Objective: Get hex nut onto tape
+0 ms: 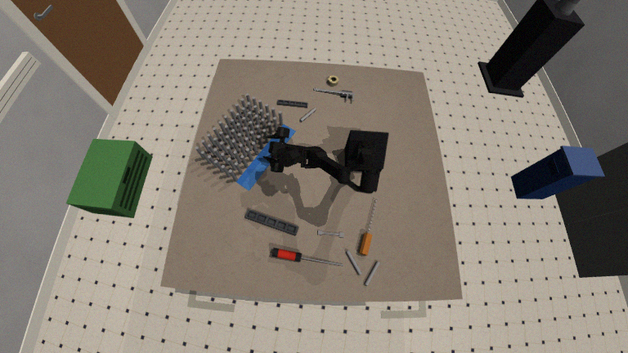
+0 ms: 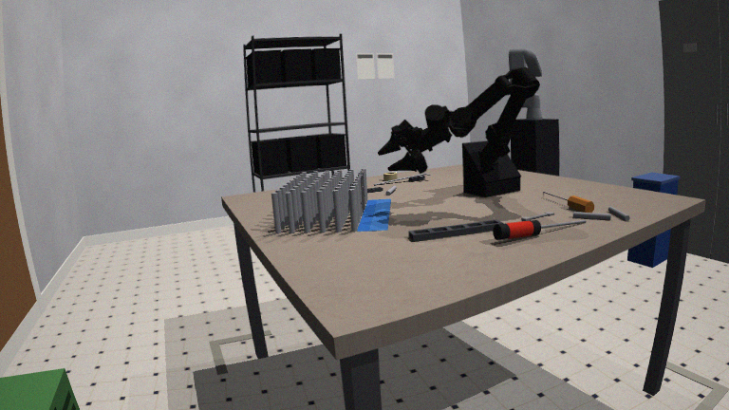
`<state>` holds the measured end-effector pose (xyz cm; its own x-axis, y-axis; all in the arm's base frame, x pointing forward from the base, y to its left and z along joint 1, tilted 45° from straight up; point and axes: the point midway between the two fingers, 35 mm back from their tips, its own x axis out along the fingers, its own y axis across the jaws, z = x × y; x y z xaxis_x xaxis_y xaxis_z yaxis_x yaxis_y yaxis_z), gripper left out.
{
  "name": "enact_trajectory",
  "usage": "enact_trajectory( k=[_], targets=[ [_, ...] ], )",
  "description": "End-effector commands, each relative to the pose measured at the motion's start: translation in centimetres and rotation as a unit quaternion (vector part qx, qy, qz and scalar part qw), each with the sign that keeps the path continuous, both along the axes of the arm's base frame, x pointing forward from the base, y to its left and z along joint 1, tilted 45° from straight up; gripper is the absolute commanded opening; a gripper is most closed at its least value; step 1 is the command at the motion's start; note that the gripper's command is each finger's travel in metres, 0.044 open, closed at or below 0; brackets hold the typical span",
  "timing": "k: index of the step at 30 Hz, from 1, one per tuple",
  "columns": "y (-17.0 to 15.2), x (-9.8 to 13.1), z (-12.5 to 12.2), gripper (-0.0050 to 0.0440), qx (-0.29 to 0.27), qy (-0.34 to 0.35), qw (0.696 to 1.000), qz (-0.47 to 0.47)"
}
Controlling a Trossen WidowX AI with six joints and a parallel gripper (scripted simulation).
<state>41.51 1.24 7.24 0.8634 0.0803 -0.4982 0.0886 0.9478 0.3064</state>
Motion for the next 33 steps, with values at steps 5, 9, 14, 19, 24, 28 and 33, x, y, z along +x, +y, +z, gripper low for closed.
enact_trajectory(
  k=[5,9,14,19,24,28,33],
  targets=[
    [4.8,0.6,4.0,0.04,-0.108,-0.035,0.988,0.108],
    [10.7,-0.7,6.7,0.04,-0.213,-0.057,0.949,0.227],
    [13.8,-1.8,8.4,0.04,-0.283,-0.083,0.907,0.3],
    [19.8,-5.5,11.9,0.04,-0.405,-0.141,0.796,0.426],
    [23.6,-9.2,14.5,0.04,-0.497,-0.199,0.673,0.511],
    [26.0,-12.8,16.6,0.04,-0.555,-0.249,0.561,0.561],
    [28.0,-16.9,17.8,0.04,-0.598,-0.295,0.437,0.603]
  ],
)
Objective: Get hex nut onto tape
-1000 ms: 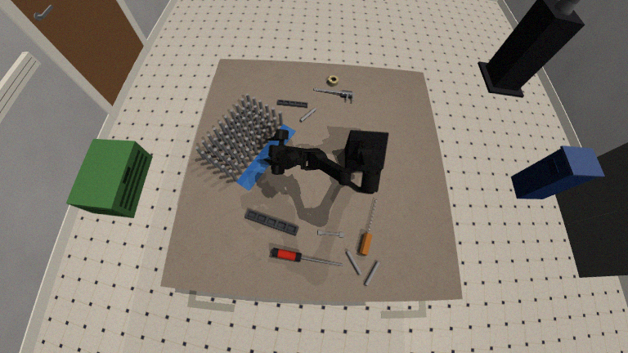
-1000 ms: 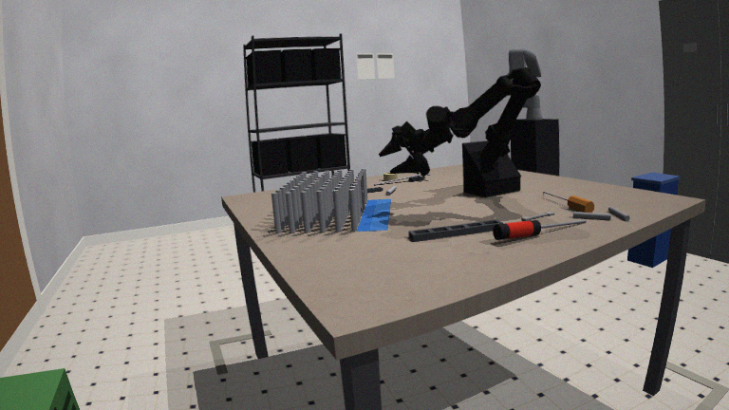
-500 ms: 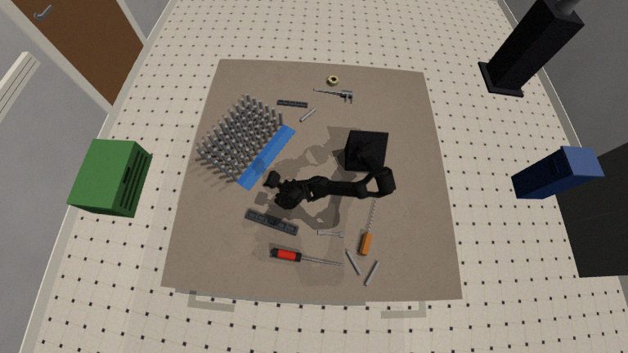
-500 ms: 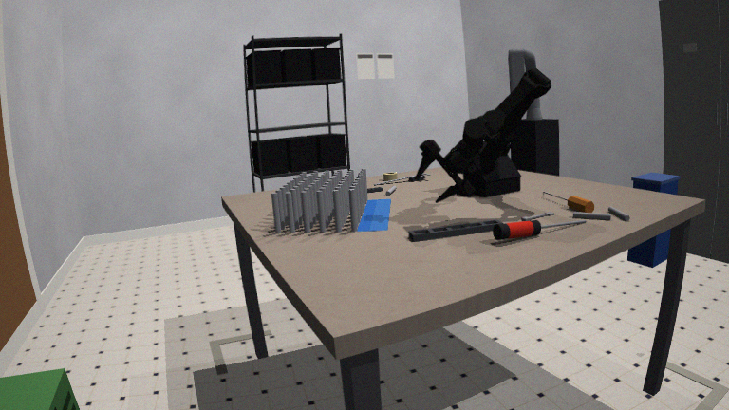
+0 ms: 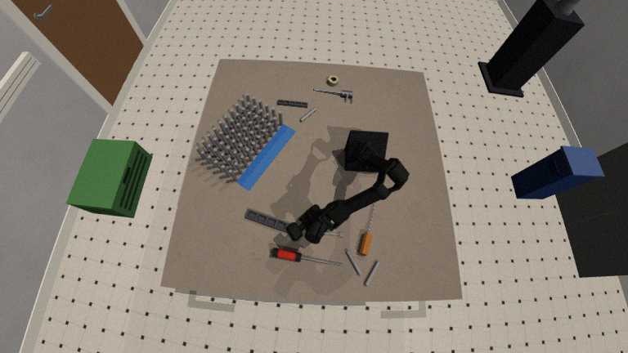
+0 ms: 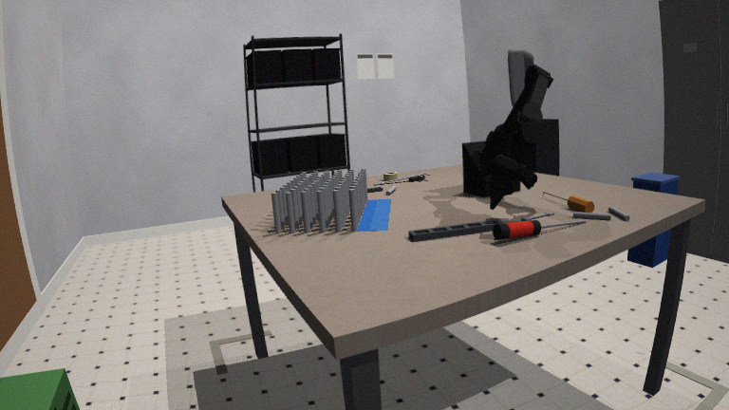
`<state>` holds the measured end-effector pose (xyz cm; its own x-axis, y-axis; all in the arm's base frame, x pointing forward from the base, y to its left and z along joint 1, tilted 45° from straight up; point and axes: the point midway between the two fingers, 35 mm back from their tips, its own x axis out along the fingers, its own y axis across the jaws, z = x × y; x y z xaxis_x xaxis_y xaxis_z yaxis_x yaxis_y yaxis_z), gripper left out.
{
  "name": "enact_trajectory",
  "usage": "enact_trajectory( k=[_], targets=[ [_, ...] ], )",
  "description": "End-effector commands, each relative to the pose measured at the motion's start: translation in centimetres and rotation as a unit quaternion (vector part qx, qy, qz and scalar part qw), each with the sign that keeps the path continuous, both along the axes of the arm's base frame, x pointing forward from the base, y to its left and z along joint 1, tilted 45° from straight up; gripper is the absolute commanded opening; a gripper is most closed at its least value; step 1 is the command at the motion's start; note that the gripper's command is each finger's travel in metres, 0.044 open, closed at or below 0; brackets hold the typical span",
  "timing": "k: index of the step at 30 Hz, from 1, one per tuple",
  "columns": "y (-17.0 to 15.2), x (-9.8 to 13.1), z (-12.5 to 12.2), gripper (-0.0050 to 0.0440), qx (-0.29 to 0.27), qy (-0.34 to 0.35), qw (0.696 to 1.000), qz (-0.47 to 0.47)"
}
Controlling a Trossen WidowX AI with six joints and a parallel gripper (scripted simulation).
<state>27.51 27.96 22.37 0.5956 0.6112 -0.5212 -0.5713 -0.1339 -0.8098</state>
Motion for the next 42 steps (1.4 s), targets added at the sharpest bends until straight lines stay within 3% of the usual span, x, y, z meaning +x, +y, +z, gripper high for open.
enact_trajectory(
  k=[1,7,13,15,17,20,27,28,42],
  targets=[
    [2.1,-4.5,3.2,0.04,-0.064,-0.067,0.991,0.101],
    [4.1,-11.0,4.7,0.04,-0.153,-0.168,0.936,0.27],
    [4.7,-17.3,5.9,0.04,-0.218,-0.277,0.835,0.422],
    [4.7,-17.3,5.9,0.04,-0.218,-0.277,0.835,0.422],
    [4.6,-20.0,6.2,0.04,-0.246,-0.334,0.766,0.491],
    [3.9,-23.4,6.7,0.04,-0.258,-0.384,0.694,0.551],
    [2.2,-28.7,7.1,0.04,-0.277,-0.501,0.488,0.659],
    [2.0,-29.1,7.2,0.04,-0.276,-0.51,0.471,0.665],
    [2.0,-29.3,6.7,0.04,-0.278,-0.506,0.464,0.671]
  ],
)
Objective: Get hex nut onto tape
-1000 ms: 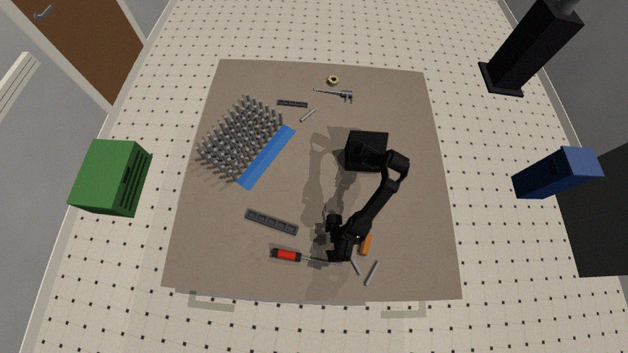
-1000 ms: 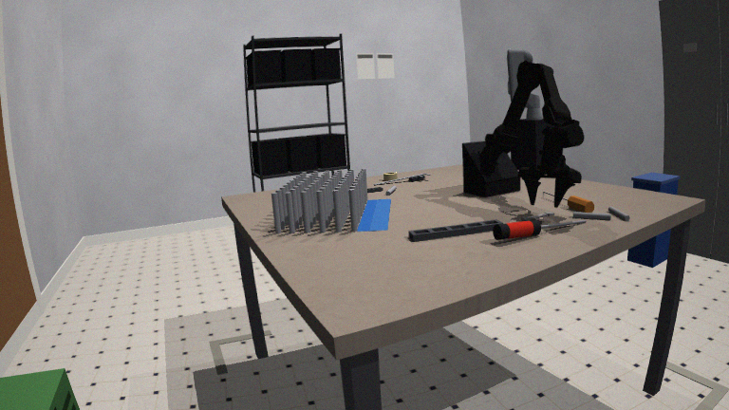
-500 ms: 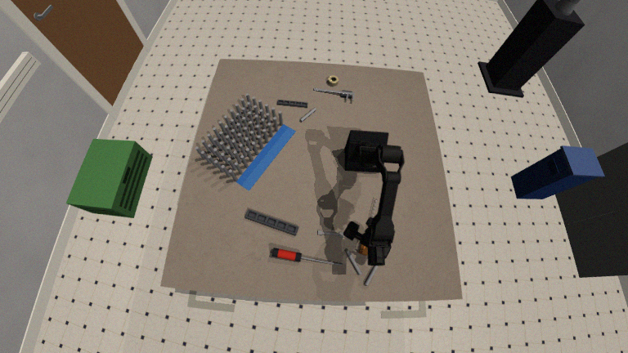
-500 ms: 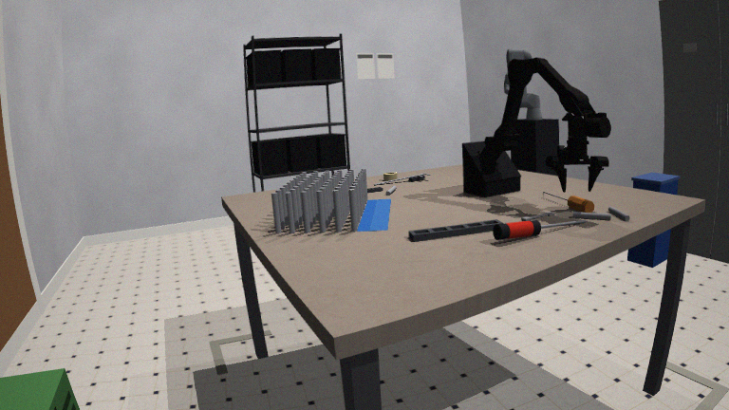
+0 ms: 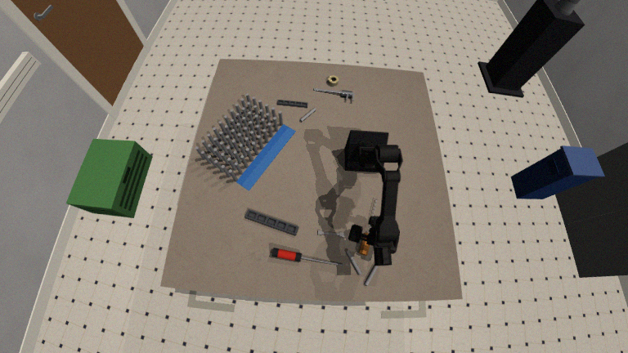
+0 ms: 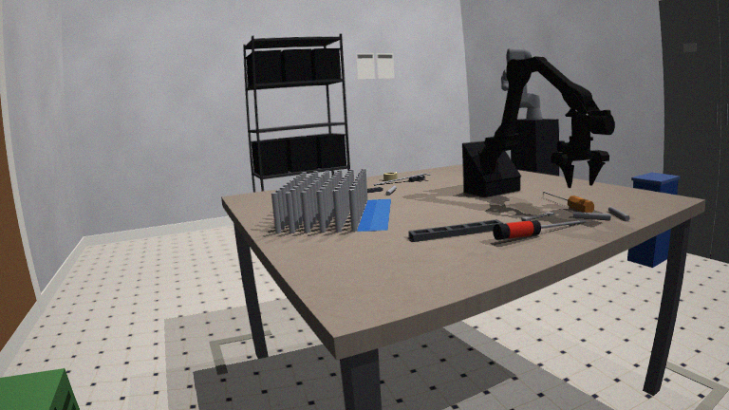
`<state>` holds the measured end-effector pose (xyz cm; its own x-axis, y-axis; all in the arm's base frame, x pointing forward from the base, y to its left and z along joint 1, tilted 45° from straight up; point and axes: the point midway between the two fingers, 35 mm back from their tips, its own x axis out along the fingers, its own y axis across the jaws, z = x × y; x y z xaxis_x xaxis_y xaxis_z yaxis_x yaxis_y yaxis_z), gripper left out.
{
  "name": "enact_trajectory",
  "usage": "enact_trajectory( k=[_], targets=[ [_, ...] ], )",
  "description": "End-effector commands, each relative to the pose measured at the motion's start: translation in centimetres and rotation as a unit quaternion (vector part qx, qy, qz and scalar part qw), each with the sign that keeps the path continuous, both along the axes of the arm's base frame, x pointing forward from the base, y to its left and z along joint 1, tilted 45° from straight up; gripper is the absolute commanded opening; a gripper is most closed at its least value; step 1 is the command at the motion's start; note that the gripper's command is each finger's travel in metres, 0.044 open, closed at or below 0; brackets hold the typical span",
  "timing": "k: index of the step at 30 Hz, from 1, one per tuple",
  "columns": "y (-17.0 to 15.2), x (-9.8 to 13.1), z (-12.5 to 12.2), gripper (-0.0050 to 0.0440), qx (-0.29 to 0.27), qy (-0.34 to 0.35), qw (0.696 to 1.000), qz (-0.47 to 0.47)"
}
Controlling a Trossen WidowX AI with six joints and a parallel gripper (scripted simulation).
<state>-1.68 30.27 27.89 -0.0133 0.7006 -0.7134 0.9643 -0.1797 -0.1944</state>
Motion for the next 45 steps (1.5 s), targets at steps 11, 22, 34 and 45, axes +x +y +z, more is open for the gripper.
enact_trajectory(
  k=[11,22,34,45],
  targets=[
    [-0.3,-0.1,1.1,0.028,0.017,-0.001,1.0,0.002],
    [0.4,-0.1,0.6,0.028,0.015,-0.003,1.0,0.002],
    [1.6,-0.2,-0.6,0.028,0.014,-0.002,1.0,0.003],
    [2.7,-0.2,-1.7,0.028,0.013,-0.002,1.0,0.003]
  ],
)
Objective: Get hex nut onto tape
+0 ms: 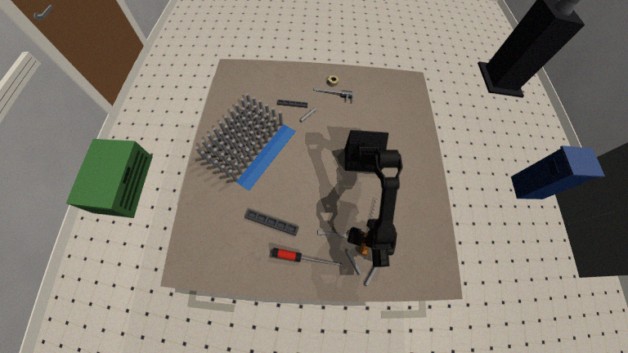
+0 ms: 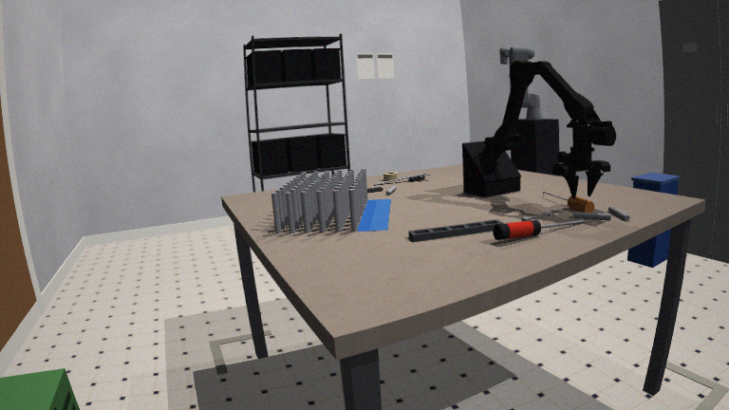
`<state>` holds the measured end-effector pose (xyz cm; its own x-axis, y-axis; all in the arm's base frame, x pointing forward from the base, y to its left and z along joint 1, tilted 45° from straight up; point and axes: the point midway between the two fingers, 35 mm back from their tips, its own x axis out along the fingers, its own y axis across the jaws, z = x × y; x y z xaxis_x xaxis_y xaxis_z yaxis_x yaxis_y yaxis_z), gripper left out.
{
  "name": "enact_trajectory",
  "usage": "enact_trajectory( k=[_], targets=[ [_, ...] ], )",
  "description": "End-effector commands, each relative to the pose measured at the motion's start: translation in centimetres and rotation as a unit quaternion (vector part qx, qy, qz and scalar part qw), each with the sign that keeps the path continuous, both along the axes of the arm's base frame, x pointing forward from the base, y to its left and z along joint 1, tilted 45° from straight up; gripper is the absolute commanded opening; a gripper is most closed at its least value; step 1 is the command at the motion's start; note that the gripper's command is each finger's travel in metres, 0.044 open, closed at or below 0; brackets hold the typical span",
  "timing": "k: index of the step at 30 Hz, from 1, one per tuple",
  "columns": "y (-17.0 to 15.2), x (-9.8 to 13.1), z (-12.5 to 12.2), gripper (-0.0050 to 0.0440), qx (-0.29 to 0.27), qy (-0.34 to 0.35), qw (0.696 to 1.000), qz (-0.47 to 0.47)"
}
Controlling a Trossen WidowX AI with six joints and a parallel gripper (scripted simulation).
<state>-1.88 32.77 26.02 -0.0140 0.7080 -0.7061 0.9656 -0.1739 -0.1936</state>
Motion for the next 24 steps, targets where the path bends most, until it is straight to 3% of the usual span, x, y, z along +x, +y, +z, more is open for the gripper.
enact_trajectory(
  k=[1,23,24],
  targets=[
    [0.3,0.0,0.1,0.028,0.007,0.0,1.0,0.001],
    [2.4,0.0,-2.5,0.028,0.003,0.0,1.0,0.001],
    [2.4,0.0,-2.7,0.0256,0.0,0.0,1.0,0.001]
  ],
)
